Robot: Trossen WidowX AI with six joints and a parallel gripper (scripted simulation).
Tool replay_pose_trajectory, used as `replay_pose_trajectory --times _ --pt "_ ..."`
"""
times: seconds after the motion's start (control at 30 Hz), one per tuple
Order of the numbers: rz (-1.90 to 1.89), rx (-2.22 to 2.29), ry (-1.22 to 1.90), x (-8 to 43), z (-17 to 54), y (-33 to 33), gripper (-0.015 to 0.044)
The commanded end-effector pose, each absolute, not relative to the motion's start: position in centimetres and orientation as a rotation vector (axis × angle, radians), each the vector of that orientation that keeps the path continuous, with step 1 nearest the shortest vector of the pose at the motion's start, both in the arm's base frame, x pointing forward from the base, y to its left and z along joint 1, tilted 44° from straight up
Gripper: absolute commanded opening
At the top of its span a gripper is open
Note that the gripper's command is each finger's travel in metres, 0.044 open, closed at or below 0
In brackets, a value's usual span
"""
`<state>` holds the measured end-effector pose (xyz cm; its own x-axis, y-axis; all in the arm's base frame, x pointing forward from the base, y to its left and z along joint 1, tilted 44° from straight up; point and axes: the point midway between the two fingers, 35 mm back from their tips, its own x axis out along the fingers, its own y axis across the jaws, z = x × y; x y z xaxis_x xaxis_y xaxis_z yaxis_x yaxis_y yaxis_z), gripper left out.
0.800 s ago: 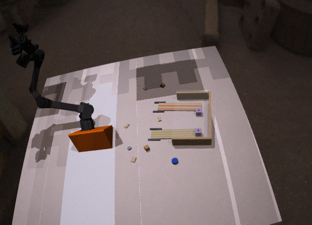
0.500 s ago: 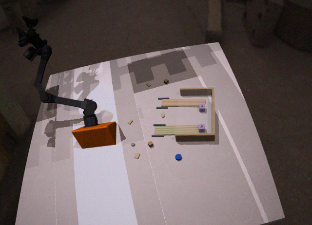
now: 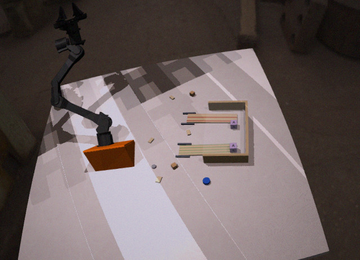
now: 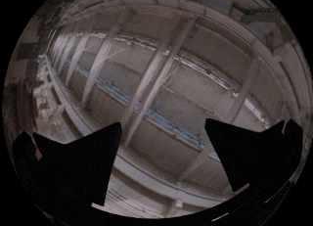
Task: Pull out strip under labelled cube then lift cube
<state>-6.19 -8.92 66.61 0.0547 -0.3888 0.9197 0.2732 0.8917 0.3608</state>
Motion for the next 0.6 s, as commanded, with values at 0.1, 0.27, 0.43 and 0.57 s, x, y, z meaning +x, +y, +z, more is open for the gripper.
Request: replay_pose_trajectory --times 0.1,0.27,0.43,0.57 --pt "-0.315 -0.148 -1.294 3.7 66.3 -2.2 0.0400" --pt "-0.216 -0.262 -1.170 10.1 64.6 0.5 0.0400" --pt "-0.144 -0.326 -1.057 15.0 62.5 1.7 0.0400" --pt "-0.053 -0.365 -0.926 20.0 59.5 2.6 0.0400"
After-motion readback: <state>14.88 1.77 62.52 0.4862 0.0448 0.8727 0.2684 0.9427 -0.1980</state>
